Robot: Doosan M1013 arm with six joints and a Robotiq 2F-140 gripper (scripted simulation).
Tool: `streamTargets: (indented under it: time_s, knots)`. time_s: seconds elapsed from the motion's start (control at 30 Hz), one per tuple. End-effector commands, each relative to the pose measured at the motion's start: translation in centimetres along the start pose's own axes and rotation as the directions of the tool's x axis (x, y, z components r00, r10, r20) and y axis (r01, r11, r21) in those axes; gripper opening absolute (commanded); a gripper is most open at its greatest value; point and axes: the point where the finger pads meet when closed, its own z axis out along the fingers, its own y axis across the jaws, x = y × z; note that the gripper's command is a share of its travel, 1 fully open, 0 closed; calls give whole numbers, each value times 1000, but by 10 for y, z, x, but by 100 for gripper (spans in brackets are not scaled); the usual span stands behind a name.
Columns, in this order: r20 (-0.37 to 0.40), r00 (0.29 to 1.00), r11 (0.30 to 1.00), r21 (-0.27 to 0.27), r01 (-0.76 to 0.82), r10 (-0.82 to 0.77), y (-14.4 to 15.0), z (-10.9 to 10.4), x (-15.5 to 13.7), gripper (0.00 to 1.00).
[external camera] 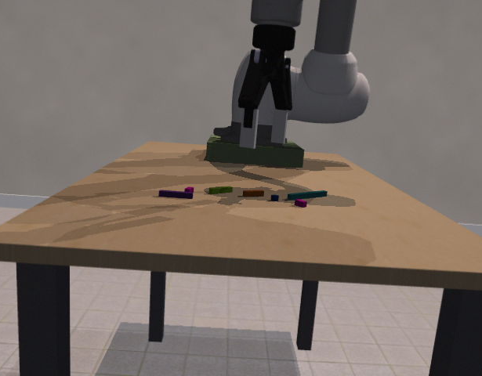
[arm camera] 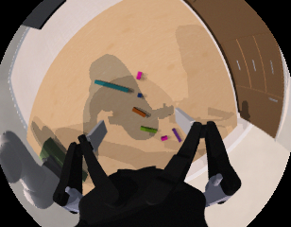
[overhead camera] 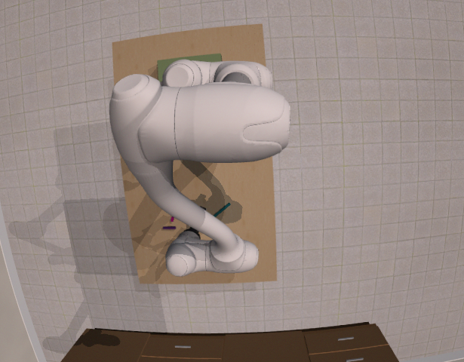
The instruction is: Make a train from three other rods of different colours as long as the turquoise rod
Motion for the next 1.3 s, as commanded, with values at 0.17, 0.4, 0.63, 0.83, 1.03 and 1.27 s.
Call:
streamTargets:
  time_s: [0.17,0.4,0.63,0.83,1.03,1.27]
  knots:
    - [-14,944,944,1,330,-330,-1,2,-5,100]
    - [-14,846,846,-2,533,-533,-2,4,-9,100]
    - [-14,708,708,-5,706,-706,-3,6,-12,100]
    - [-13,648,648,-6,761,-761,-4,6,-14,100]
    - [-13,647,647,-6,763,-763,-4,6,-14,15]
    - [-13,647,647,-6,763,-763,-4,6,-14,15]
